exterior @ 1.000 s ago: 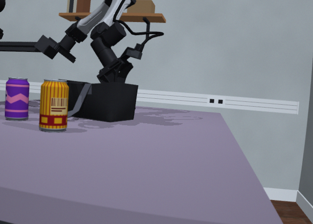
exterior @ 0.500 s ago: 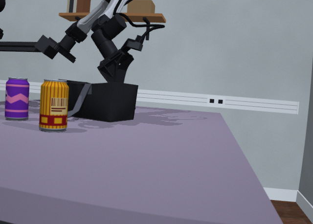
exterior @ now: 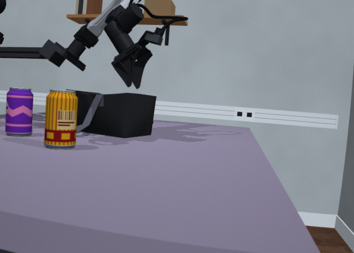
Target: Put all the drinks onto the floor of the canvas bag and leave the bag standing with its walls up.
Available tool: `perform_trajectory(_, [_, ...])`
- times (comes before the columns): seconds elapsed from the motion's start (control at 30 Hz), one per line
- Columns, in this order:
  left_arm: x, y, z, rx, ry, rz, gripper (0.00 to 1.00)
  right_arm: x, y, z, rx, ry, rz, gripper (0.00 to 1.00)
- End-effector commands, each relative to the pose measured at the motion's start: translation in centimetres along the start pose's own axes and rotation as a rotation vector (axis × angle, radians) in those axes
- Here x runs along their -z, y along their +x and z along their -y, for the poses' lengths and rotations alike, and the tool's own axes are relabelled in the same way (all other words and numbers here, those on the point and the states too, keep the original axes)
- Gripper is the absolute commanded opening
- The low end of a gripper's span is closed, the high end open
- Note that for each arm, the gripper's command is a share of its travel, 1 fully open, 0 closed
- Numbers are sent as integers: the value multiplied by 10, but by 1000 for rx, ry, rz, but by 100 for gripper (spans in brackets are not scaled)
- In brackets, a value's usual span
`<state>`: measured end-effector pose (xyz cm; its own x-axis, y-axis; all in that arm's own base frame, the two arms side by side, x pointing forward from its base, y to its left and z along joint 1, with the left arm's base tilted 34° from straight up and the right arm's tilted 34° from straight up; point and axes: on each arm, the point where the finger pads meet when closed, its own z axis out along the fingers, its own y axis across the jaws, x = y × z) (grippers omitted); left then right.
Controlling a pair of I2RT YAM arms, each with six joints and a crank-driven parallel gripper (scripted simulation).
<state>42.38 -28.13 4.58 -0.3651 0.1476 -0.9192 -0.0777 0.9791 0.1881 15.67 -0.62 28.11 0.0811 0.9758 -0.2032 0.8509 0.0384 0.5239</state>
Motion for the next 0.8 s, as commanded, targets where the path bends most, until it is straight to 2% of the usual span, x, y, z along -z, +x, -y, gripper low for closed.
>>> perform_trajectory(0.0, [20,-30,3,36,8,23,91,5,-2,-3,2,-36,8,100])
perform_trajectory(0.3, [42,-45,2,37,6,21,91,5,-2,-3,2,-36,8,100])
perform_trajectory(0.4, [41,-49,5,52,16,34,91,5,-2,-3,2,-36,8,100])
perform_trajectory(0.77, [72,-68,1,41,8,22,91,5,-2,-3,2,-36,8,100])
